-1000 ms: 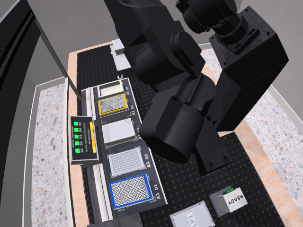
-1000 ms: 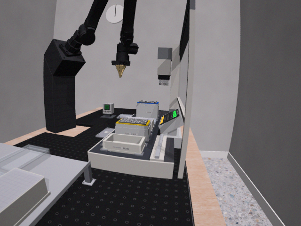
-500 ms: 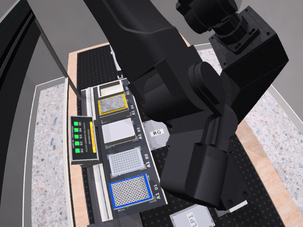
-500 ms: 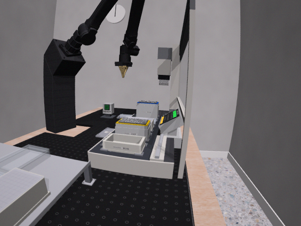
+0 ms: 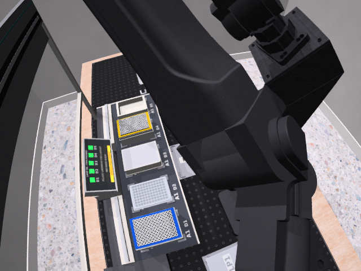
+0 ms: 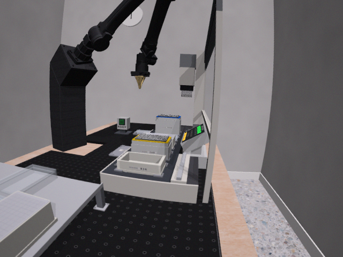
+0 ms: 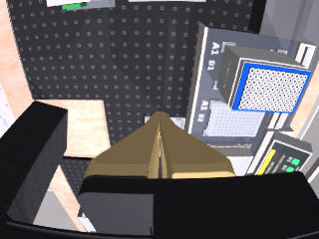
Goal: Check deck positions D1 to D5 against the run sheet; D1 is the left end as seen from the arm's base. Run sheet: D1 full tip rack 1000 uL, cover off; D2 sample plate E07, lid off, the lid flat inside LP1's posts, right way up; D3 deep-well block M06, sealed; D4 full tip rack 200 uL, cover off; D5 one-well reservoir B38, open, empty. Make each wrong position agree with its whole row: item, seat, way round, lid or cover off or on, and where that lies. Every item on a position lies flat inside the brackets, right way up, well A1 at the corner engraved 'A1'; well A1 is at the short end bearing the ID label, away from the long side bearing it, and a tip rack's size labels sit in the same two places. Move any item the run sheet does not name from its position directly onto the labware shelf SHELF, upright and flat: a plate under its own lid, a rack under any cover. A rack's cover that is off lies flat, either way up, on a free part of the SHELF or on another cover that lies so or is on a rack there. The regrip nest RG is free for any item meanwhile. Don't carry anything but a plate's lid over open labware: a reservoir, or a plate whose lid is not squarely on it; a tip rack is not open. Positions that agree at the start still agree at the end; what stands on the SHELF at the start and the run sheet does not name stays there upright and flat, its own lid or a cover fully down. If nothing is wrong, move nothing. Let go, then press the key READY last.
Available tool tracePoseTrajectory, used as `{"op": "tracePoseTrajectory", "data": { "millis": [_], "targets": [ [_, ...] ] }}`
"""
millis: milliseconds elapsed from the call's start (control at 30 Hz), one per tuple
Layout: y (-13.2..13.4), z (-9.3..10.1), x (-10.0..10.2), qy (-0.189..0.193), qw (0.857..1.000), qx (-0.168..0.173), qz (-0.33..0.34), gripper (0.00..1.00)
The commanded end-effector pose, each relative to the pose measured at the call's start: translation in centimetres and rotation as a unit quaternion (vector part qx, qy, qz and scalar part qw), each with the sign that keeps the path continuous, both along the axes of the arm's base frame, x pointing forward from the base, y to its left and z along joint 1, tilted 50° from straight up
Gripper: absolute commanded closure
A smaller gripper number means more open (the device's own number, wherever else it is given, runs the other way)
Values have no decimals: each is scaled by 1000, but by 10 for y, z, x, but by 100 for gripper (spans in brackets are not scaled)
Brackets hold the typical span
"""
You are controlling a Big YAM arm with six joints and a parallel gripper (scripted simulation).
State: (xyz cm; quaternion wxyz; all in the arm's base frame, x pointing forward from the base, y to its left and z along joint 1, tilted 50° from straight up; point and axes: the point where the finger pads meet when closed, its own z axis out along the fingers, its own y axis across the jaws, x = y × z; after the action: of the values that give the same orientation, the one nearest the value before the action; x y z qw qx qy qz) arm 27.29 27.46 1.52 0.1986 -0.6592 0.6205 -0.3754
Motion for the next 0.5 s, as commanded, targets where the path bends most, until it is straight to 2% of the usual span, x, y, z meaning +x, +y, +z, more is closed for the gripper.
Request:
{"op": "tracePoseTrajectory", "data": {
  "millis": [0,467],
  "targets": [
    [7,-9,-13,-5,1000,13,4,100],
    [1,-56,-56,-6,1000,15,5,100]
  ]
}}
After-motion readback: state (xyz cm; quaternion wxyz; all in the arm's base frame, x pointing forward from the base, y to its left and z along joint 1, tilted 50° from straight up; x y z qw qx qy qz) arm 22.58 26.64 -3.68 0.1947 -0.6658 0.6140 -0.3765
